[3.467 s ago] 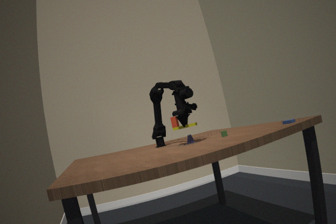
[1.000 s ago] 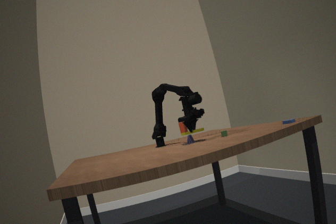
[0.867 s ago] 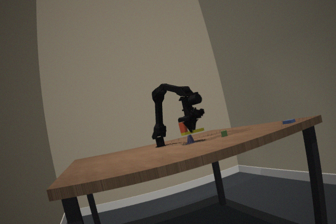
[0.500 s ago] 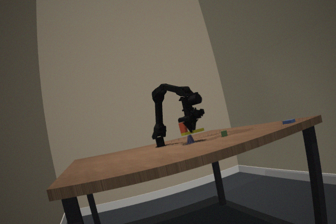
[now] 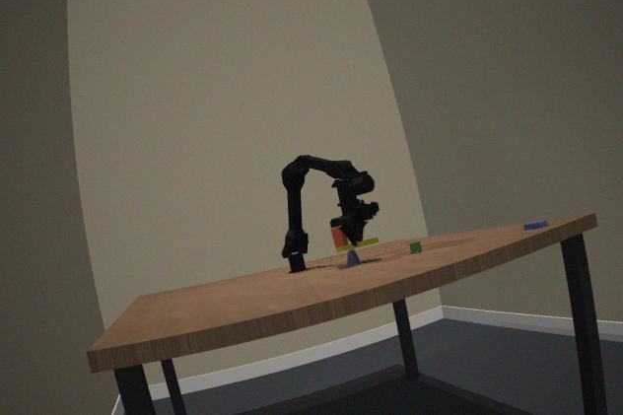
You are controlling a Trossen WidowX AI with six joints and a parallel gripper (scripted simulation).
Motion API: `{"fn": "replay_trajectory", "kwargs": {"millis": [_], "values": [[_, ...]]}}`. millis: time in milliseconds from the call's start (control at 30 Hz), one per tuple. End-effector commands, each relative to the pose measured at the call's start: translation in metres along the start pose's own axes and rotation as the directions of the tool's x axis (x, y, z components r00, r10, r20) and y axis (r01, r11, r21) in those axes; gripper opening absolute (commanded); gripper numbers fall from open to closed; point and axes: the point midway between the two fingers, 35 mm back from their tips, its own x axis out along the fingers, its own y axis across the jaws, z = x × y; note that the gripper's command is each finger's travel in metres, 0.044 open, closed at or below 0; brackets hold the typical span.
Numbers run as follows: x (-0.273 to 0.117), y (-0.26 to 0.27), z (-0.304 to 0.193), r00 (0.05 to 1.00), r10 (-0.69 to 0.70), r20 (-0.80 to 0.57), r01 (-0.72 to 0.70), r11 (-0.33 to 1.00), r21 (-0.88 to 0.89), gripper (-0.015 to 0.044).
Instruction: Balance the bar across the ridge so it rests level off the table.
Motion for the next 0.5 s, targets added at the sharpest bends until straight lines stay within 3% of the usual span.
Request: {"fn": "replay_trajectory", "kwargs": {"millis": [0, 467], "values": [[0.0004, -0.0006, 0.0001, 1.0, -0.003, 0.001, 0.003, 1.0, 0.005, 0.0], [0.0016, -0.0007, 0.0001, 1.0, -0.003, 0.001, 0.003, 1.0, 0.005, 0.0]]}}
